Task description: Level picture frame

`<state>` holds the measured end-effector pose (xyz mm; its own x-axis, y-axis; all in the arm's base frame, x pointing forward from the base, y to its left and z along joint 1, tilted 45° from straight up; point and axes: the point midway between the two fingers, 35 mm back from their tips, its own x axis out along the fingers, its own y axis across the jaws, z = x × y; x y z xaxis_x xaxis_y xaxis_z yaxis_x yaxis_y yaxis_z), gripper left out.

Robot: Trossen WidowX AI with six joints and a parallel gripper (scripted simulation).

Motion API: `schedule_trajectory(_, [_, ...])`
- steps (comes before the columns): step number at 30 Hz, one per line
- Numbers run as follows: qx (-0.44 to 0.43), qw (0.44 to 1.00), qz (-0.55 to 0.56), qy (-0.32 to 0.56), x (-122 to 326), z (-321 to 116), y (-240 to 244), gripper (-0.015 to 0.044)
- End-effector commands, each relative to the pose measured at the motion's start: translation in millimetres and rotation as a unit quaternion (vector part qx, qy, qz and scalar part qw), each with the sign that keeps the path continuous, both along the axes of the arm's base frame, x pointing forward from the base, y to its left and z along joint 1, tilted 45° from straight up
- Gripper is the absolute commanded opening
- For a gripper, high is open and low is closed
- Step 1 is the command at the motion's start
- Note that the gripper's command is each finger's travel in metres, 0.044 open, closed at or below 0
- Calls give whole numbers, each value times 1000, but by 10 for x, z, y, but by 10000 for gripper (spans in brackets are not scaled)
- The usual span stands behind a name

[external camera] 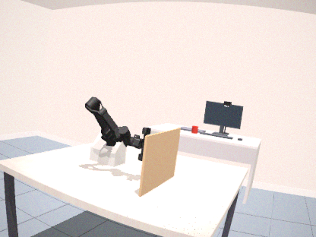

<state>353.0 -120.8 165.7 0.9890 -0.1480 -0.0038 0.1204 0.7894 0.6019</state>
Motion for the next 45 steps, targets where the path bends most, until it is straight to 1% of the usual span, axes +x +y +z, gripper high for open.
schedule_trajectory(1, [3,1000,-2,-1,2,7,4,0])
schedule_trajectory(45, [3,1000,-2,-1,16,76,96,0])
